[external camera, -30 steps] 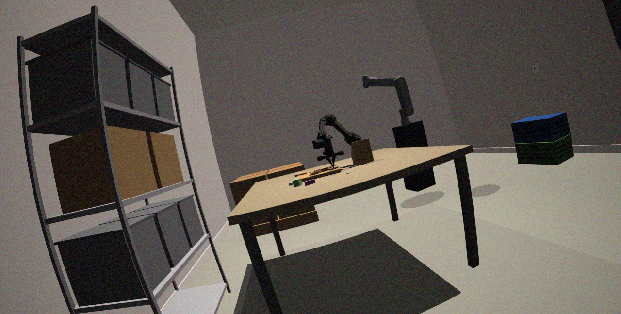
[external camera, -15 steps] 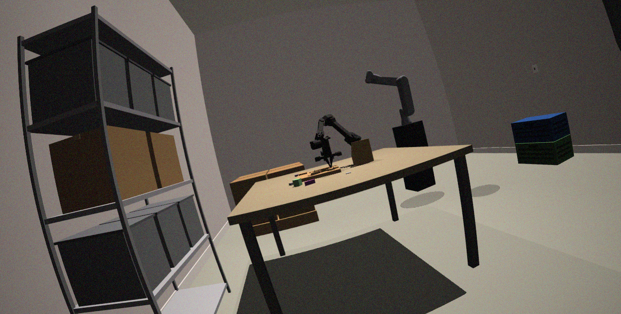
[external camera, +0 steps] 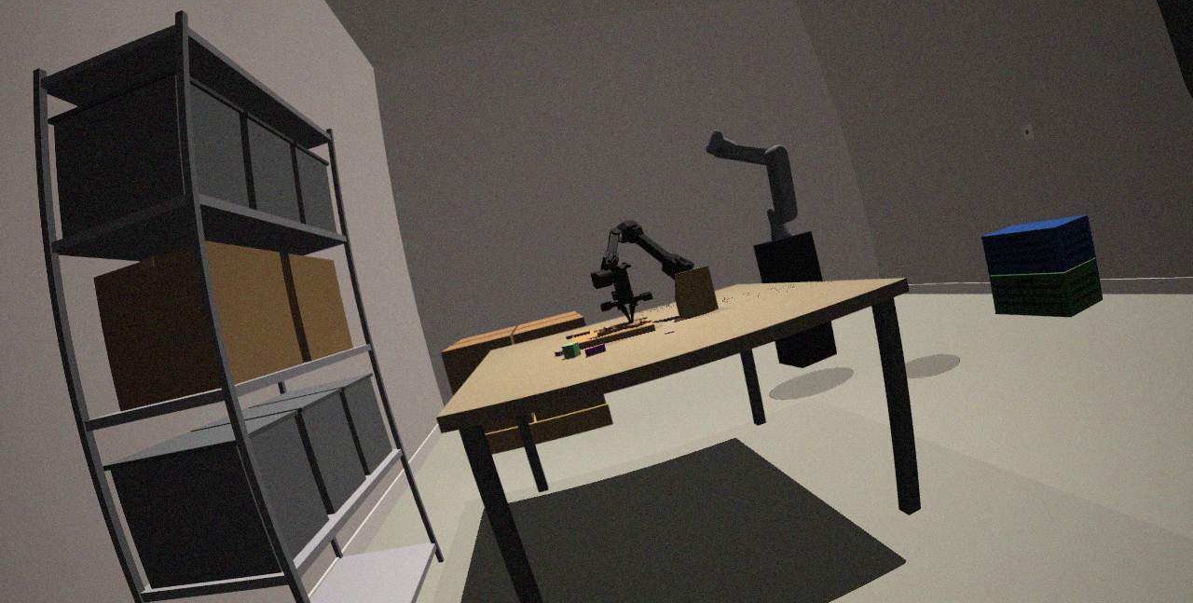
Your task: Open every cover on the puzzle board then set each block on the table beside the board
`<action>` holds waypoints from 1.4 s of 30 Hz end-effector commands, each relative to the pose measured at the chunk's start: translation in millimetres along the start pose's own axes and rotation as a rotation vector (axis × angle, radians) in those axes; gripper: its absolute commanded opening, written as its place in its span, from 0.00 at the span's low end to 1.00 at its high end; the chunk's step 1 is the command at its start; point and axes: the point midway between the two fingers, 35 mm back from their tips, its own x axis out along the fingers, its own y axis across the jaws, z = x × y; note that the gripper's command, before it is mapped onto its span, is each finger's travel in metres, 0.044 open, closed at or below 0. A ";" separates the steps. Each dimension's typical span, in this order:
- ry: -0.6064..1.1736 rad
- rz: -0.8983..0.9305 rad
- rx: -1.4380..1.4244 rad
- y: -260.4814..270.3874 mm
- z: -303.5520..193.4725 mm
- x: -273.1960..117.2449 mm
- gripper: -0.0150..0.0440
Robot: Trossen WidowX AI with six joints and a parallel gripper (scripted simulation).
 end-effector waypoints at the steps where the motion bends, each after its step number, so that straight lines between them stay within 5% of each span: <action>1: -0.003 0.000 -0.007 4.7 -2.1 0.4 0.25; 42: -0.002 0.002 -0.005 39.1 -33.0 0.0 0.25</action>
